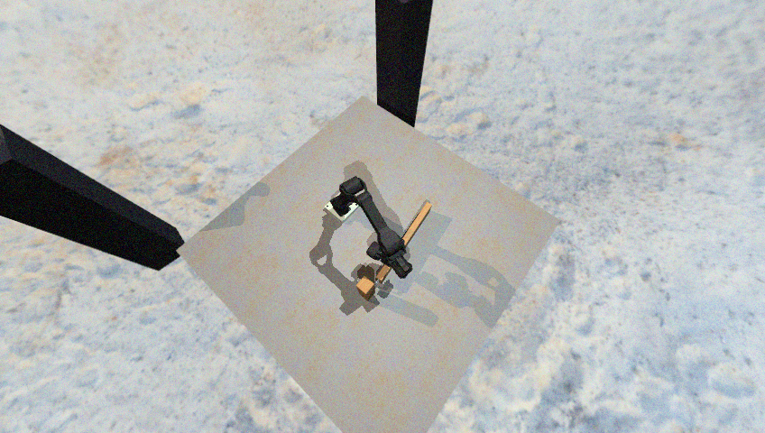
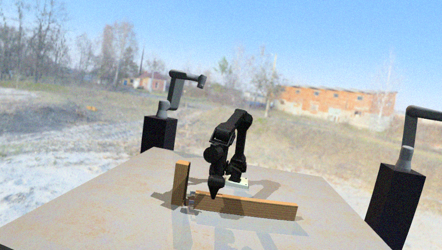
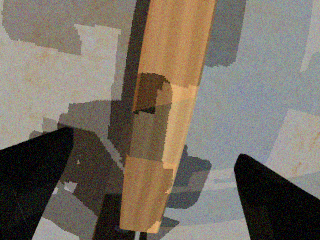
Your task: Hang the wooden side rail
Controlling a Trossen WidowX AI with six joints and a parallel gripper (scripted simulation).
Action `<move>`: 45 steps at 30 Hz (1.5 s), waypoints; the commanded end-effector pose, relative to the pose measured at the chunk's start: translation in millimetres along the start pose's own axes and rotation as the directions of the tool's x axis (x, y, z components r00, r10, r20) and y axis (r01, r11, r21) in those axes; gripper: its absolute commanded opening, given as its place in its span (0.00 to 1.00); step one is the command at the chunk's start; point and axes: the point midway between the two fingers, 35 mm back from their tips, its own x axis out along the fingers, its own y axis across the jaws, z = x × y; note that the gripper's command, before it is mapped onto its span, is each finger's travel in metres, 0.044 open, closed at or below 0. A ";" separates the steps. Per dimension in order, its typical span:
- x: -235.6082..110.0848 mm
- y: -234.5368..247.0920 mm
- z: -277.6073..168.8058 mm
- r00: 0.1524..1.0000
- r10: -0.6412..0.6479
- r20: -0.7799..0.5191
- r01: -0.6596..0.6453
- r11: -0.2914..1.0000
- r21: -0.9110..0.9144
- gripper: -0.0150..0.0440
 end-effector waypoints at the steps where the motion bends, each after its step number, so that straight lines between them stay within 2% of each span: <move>1: 8.4 -0.1 1.0 1.000 0.000 0.006 0.000 1.000 0.000 1.00; 30: 50.5 1.9 2.1 1.000 0.000 0.007 0.000 1.000 0.000 1.00; 43: 50.5 1.9 2.1 1.000 0.000 0.007 0.000 1.000 0.000 0.42; 45: 50.5 1.9 2.1 1.000 0.000 0.007 0.000 1.000 0.000 0.40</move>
